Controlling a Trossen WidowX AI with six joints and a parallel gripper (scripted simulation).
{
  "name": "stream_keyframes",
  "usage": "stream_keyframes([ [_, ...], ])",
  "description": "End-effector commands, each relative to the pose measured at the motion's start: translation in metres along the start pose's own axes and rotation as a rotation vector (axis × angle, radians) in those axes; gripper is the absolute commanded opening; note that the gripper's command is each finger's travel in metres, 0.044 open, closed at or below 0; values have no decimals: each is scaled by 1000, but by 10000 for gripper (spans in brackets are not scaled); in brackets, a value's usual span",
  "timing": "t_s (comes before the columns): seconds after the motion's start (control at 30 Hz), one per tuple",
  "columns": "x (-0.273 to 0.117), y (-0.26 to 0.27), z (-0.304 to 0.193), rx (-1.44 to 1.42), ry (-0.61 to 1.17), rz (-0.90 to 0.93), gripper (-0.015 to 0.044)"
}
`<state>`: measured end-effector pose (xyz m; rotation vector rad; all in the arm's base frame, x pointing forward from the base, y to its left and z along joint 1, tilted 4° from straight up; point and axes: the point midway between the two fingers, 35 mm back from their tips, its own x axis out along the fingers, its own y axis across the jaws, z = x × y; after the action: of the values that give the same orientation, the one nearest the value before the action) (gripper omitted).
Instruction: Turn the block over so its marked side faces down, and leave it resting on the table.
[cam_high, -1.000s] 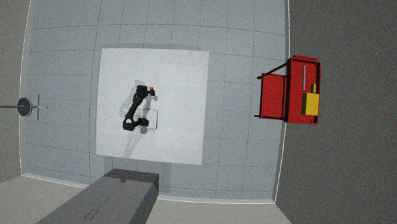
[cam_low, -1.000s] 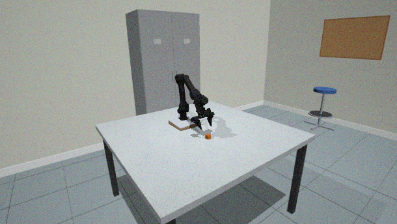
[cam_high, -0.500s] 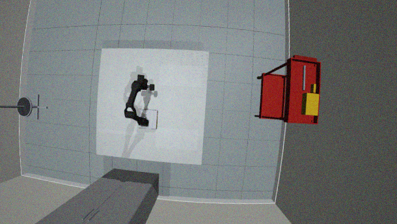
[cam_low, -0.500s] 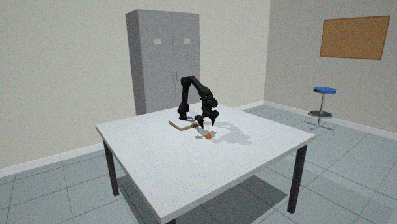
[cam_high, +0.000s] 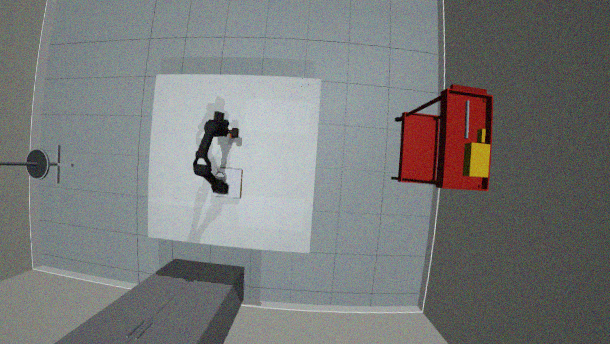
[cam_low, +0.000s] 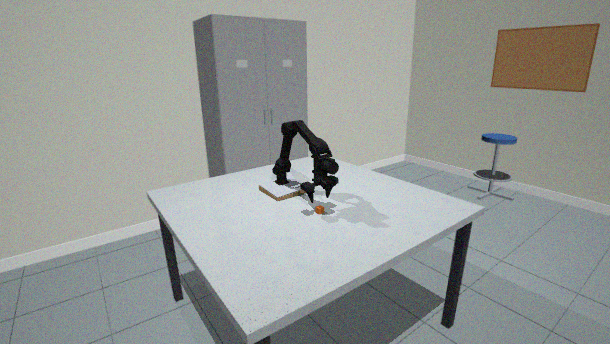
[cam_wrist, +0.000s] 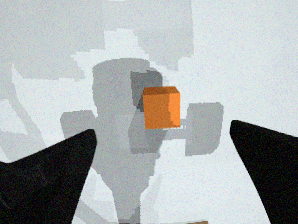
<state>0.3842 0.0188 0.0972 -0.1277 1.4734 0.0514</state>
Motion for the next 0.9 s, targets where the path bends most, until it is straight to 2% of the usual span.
stream_keyframes([
  [0.0,7,0,0,0,0,-4,440],
  [0.87,51,0,-1,0,0,-4,440],
])
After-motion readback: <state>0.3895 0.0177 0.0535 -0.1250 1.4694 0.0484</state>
